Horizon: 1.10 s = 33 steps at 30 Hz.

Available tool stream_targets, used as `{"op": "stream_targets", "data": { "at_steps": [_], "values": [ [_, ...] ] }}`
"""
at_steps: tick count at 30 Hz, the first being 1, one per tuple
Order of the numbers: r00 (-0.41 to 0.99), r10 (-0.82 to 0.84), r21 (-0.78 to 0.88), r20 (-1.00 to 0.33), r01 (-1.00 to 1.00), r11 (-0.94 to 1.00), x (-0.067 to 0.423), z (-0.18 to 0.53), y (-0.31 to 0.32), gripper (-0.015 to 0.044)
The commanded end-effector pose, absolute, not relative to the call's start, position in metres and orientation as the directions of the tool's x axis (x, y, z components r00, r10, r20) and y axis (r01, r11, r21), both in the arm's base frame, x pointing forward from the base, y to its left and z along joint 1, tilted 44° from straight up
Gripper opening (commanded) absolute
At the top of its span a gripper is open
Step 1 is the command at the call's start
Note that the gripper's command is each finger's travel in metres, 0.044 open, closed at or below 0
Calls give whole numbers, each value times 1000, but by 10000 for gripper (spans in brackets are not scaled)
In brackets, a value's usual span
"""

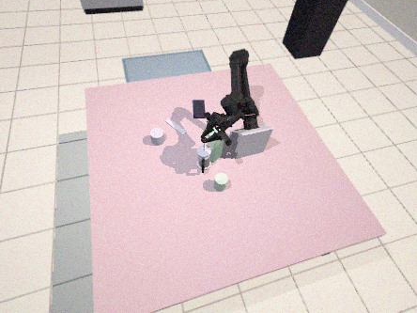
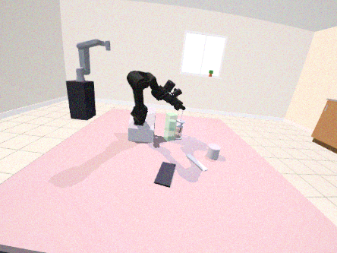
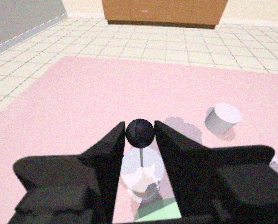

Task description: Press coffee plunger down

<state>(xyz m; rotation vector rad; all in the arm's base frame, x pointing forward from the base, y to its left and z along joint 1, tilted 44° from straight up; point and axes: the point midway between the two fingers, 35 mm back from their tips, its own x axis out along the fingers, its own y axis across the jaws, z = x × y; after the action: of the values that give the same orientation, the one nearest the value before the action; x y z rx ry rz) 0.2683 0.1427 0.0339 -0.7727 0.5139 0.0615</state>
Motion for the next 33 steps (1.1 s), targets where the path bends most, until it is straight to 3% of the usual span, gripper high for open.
{"op": "stream_targets", "data": {
  "at_steps": [1,33],
  "values": [
    [849,-166,-671,-502,-261,694,262,13,124,115],
    [855,-165,-677,-492,-257,689,283,-21,97,115]
  ]
}}
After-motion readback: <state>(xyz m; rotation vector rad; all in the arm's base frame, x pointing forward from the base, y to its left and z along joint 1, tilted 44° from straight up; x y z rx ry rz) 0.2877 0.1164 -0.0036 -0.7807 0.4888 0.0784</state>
